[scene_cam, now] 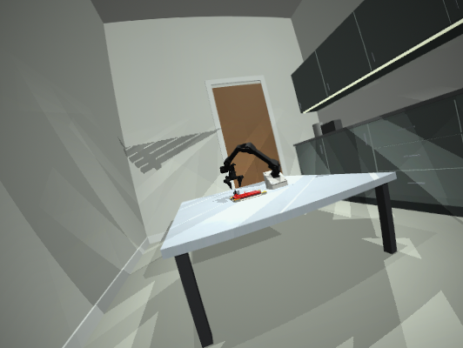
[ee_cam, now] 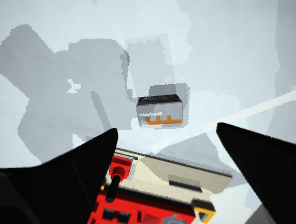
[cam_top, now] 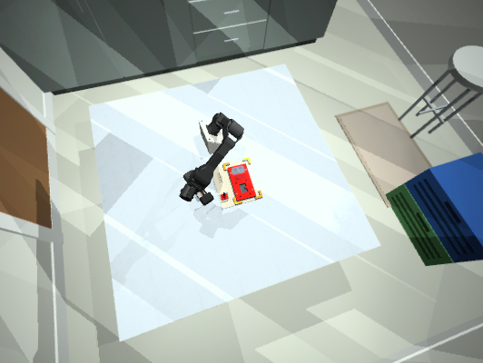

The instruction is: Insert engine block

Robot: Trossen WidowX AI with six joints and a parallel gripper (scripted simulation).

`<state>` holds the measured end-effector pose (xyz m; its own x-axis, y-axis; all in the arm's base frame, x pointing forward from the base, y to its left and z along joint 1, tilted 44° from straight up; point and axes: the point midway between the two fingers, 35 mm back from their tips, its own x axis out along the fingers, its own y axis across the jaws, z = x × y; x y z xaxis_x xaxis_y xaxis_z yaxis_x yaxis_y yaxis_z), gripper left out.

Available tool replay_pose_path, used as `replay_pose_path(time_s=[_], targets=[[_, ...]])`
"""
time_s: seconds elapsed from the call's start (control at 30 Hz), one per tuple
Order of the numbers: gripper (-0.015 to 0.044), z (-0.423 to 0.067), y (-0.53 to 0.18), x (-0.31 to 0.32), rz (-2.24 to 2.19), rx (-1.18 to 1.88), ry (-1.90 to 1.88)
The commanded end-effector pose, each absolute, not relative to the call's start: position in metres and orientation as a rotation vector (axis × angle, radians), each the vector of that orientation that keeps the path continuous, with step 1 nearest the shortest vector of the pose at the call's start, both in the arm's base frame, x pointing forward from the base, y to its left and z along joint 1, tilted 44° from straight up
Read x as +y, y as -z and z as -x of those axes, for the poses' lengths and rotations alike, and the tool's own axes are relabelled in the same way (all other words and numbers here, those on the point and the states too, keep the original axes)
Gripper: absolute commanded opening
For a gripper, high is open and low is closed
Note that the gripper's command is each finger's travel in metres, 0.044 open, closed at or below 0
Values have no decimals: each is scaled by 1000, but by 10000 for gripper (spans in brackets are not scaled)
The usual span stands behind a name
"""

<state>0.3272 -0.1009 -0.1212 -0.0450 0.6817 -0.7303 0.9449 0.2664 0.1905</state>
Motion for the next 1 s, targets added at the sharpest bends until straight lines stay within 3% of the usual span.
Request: replay_pose_path(time_s=[0.0,0.97], targets=[[440,-331,119,-102,-1469,1787,440],[440,-329,155,-69,-1470,1788,438]])
